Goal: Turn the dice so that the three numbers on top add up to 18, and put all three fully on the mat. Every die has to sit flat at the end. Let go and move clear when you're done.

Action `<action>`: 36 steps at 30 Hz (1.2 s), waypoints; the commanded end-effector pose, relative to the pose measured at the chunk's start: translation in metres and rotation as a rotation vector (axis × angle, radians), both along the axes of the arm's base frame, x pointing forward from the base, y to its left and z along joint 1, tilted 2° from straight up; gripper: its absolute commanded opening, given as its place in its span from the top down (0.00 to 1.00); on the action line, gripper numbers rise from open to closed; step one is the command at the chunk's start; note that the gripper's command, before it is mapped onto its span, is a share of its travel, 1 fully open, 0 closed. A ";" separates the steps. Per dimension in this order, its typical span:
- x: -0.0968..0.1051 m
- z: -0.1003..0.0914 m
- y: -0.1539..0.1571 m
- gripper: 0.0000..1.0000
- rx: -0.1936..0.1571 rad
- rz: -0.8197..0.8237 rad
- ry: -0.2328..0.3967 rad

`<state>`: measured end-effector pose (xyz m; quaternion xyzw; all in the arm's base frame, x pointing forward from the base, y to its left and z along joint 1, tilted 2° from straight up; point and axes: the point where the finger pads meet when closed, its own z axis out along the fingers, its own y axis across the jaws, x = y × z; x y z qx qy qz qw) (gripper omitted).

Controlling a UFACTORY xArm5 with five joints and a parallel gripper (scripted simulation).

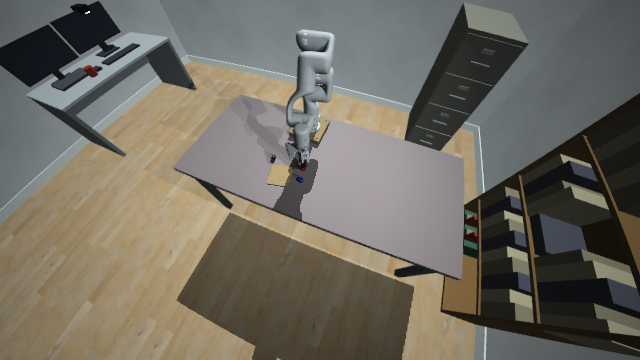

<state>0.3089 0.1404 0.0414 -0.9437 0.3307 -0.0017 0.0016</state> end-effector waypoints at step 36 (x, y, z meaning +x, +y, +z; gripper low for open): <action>0.002 -0.021 0.001 0.58 0.002 0.000 -0.004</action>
